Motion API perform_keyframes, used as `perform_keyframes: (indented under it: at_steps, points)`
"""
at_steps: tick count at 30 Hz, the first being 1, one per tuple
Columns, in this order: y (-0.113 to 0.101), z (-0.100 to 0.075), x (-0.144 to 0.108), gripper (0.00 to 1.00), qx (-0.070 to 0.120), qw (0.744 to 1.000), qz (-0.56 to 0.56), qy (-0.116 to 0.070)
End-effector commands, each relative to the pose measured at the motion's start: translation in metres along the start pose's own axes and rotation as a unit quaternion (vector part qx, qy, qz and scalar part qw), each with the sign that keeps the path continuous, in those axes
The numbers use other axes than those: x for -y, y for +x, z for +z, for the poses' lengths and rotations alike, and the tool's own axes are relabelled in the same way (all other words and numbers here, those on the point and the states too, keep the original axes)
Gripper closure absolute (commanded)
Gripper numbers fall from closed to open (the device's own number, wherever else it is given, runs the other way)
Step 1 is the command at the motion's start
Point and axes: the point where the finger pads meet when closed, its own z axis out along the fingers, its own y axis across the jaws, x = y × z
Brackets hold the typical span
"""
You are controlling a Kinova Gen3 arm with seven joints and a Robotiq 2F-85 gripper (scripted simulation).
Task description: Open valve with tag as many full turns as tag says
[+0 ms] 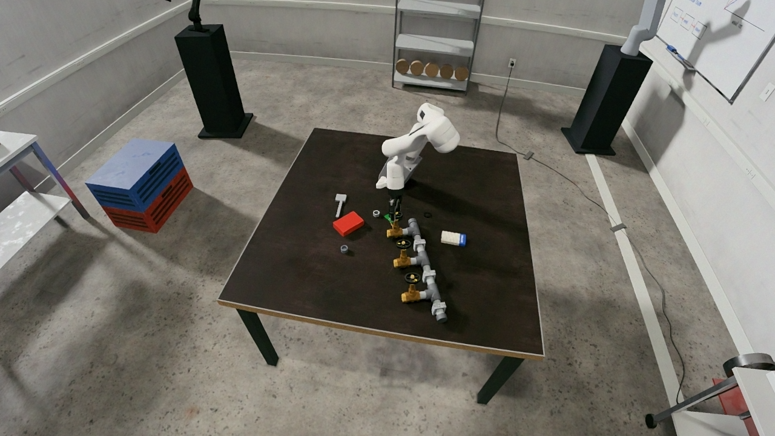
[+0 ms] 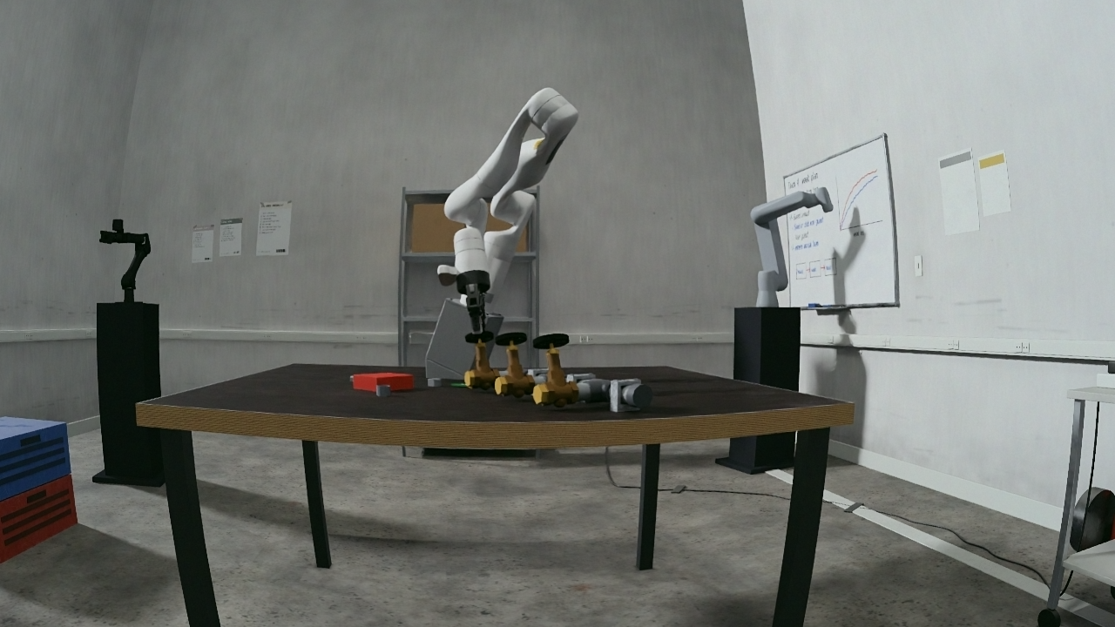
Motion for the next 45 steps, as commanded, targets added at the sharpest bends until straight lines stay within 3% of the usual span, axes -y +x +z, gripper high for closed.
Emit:
perform_keyframes:
  at_steps: [1,28,45]
  points:
    - [0.0001,-0.0004,0.0005,0.0,0.0,1.0,0.0,0.001]
    - [0.0001,-0.0004,0.0005,0.0,0.0,0.999,0.039,0.001]
    - [0.0001,-0.0004,0.0005,0.0,0.0,0.986,0.169,0.001]
